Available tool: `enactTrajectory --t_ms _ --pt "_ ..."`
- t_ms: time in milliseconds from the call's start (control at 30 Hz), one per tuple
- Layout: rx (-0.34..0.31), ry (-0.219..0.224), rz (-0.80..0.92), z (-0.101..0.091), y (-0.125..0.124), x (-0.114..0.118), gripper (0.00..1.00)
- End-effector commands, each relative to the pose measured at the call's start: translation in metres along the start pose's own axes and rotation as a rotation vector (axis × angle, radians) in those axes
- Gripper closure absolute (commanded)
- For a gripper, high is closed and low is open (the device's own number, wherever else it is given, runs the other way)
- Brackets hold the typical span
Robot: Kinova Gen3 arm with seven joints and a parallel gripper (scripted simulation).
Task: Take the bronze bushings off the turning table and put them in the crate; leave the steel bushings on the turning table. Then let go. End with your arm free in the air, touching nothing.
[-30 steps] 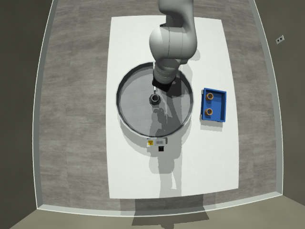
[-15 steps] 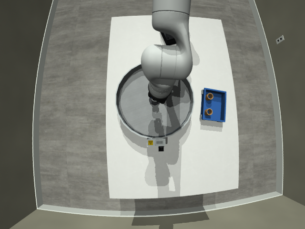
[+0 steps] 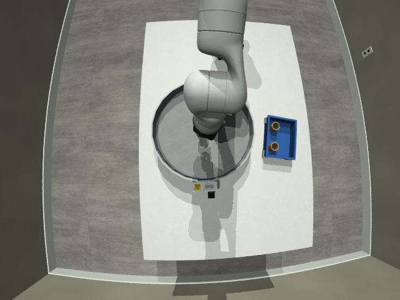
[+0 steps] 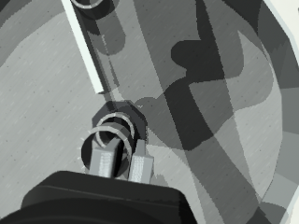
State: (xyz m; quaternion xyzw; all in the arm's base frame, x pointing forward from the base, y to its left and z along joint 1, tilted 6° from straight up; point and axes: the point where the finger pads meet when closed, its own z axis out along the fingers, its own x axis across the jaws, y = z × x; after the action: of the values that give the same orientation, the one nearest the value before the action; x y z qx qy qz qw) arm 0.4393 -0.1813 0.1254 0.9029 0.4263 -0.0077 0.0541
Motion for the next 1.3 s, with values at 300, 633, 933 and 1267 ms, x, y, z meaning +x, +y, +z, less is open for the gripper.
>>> enactTrajectory --t_ms 300,633,933,1267 --pt "0.014 -0.006 0.000 0.011 -0.004 -0.002 1.00" --pt "0.015 -0.007 0.000 0.035 -0.005 -0.002 1.00" --pt "0.015 -0.007 0.000 0.035 -0.005 -0.002 1.00" --pt "0.015 -0.007 0.000 0.038 -0.005 -0.002 1.00"
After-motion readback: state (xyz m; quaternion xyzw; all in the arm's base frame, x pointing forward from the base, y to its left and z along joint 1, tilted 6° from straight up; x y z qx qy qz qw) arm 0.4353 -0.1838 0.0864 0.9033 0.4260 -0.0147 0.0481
